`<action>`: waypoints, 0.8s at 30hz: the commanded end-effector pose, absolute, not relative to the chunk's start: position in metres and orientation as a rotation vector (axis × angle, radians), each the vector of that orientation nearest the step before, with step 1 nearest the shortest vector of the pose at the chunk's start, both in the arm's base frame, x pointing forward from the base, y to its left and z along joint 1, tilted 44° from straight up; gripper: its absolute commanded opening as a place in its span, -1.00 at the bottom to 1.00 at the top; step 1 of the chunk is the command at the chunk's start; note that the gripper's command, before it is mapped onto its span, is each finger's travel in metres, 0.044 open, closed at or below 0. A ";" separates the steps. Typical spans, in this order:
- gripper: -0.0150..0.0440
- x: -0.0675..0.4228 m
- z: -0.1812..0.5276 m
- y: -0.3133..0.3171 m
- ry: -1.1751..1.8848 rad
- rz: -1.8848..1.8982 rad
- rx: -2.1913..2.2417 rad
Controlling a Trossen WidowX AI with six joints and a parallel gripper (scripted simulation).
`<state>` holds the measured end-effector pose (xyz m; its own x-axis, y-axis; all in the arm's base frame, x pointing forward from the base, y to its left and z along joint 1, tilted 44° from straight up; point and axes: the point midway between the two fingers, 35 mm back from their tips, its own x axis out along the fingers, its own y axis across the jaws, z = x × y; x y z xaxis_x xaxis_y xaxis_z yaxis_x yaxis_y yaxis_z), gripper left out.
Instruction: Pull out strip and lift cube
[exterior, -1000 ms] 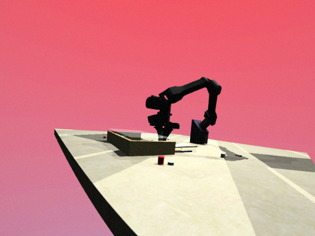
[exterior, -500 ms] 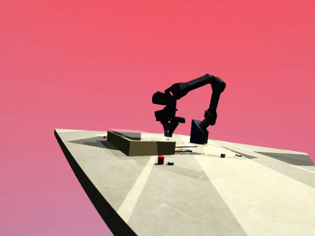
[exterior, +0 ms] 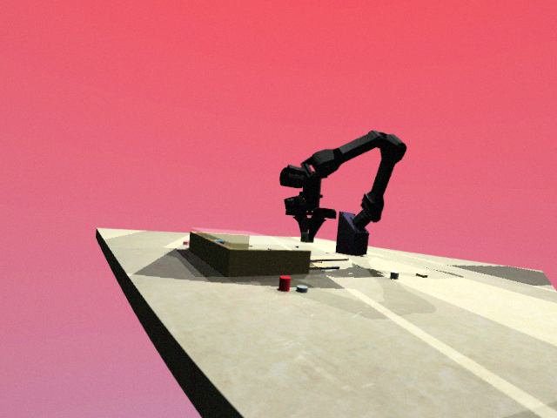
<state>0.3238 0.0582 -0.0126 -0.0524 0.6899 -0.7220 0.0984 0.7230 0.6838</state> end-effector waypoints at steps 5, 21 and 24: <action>-0.49 0.300 -0.015 0.056 1.578 0.541 0.655; -0.49 0.302 0.011 0.031 1.578 0.539 0.653; -0.49 0.302 0.011 0.031 1.578 0.539 0.653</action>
